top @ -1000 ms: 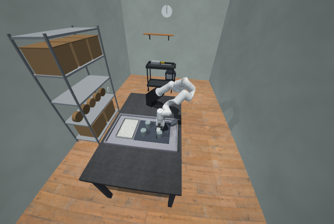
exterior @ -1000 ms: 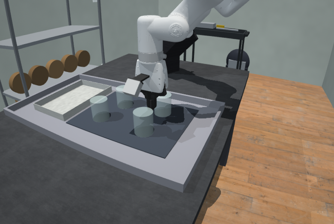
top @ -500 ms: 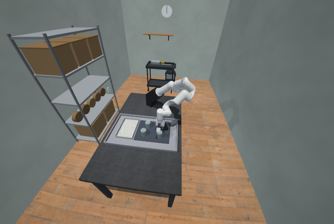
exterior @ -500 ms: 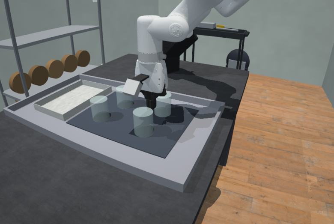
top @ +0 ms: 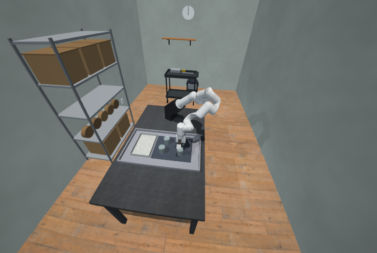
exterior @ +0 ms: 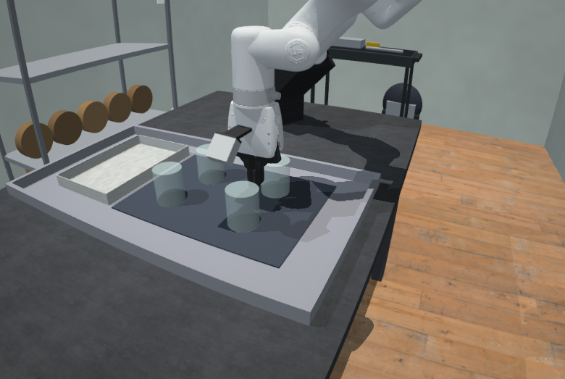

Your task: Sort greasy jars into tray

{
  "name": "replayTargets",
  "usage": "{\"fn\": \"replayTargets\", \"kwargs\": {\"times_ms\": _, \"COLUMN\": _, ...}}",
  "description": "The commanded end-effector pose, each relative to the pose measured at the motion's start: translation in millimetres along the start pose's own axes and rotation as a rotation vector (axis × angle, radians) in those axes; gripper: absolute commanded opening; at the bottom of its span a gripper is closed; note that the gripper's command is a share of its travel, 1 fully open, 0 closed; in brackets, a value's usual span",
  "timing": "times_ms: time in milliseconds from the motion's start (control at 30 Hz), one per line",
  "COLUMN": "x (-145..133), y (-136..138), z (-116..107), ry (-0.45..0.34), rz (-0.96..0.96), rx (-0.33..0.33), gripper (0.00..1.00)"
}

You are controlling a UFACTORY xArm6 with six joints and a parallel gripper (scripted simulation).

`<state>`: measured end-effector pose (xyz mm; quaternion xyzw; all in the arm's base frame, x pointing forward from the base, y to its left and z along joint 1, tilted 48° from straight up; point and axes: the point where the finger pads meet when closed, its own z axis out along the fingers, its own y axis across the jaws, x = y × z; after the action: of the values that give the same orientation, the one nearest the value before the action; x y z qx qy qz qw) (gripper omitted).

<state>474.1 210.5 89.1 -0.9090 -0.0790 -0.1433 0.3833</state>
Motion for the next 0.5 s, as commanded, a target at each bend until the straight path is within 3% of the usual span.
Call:
{"fn": "replayTargets", "kwargs": {"times_ms": 0, "x": 1.7, "y": 0.0, "z": -0.8, "ry": 0.003, "rz": -0.001, "rx": -0.001, "gripper": 0.0}}
{"fn": "replayTargets", "kwargs": {"times_ms": 467, "x": 3.3, "y": 0.0, "z": -0.9, "ry": 0.003, "rz": -0.001, "rx": -0.001, "gripper": 0.0}}
